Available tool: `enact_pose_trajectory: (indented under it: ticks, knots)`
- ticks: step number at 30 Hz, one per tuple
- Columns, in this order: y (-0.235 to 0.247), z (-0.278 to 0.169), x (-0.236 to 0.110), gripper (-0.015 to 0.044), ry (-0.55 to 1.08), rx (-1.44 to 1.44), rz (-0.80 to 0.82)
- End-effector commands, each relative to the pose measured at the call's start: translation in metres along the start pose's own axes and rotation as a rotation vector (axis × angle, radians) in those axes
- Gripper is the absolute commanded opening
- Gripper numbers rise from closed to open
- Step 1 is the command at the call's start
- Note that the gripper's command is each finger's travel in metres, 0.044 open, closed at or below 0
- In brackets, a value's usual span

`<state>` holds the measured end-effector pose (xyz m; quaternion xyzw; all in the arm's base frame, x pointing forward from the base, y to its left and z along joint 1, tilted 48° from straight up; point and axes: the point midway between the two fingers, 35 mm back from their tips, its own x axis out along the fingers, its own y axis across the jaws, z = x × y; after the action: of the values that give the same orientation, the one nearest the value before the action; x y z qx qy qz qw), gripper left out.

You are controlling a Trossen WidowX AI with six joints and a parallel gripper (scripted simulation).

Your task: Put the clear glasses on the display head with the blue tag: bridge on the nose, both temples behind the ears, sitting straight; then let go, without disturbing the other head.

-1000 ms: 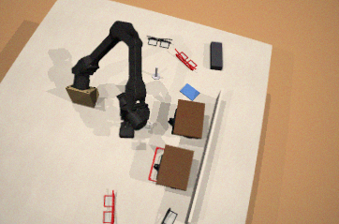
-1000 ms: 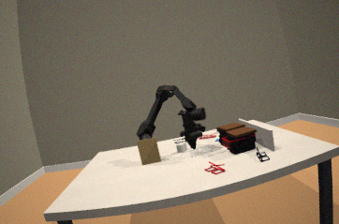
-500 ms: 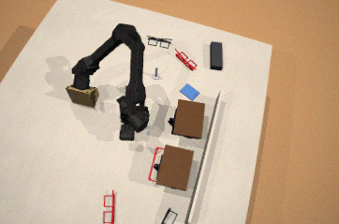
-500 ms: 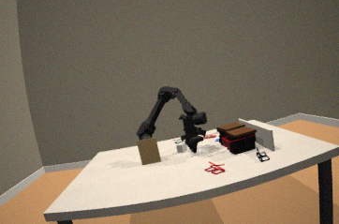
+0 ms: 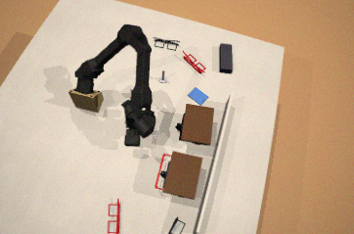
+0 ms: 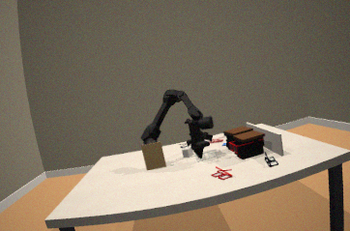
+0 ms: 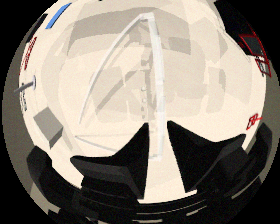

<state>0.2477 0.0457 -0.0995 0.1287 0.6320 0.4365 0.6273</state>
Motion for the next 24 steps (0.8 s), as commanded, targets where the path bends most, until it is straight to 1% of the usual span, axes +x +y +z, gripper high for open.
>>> enact_pose_trajectory:
  ticks: [1,11,19,24]
  knots:
    - [0.000,0.000,0.000,0.0067,0.000,0.000,0.000]
    - [0.000,0.000,0.000,0.0000,0.000,0.000,0.000]
    - [-0.001,0.001,-0.003,0.0000,0.000,0.000,-0.001]
    - [-0.004,0.003,-0.030,0.0000,-0.001,0.002,-0.005]
